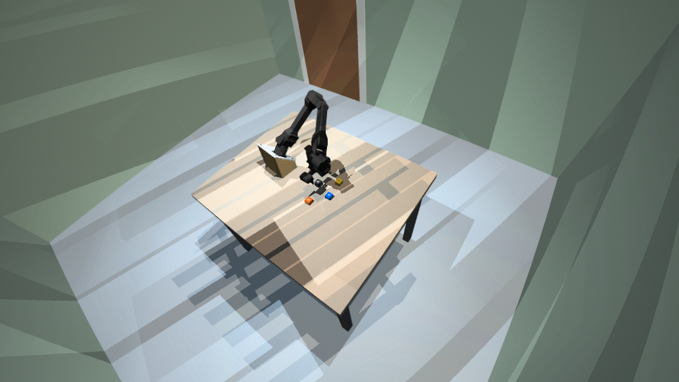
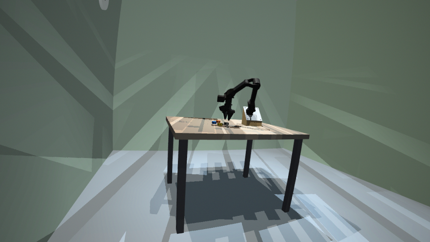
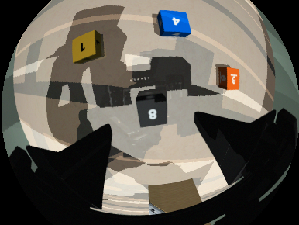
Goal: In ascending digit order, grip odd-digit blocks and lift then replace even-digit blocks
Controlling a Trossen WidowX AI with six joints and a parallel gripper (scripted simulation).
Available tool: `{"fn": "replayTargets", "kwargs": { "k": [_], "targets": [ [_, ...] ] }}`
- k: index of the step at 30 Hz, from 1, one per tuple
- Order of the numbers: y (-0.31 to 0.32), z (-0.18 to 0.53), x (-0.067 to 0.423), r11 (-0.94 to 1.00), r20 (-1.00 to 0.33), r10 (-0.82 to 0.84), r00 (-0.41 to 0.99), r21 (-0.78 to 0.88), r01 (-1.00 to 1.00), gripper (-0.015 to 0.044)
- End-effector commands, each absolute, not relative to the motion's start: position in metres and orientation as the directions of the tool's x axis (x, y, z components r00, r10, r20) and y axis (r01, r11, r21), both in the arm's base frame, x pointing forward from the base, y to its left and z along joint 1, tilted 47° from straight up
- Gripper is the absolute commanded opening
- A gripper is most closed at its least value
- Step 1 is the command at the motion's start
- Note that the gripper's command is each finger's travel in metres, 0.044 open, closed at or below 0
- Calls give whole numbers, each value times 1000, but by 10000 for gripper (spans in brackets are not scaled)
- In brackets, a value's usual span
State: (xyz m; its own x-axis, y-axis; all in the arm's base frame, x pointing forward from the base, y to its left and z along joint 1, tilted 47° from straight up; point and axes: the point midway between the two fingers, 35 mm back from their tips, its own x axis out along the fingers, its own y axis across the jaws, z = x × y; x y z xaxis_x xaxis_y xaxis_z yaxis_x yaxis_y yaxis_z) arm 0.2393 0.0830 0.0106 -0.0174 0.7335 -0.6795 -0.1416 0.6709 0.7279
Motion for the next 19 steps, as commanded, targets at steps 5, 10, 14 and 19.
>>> {"fn": "replayTargets", "kwargs": {
  "k": [5, 10, 14, 19],
  "targets": [
    [111, 105, 245, 676, -686, 728, -20, 722, -149, 400],
    [132, 175, 221, 671, -681, 732, -20, 726, -149, 400],
    [136, 193, 212, 669, -679, 734, -21, 728, -149, 400],
    [136, 193, 212, 669, -679, 734, -21, 728, -149, 400]
  ]
}}
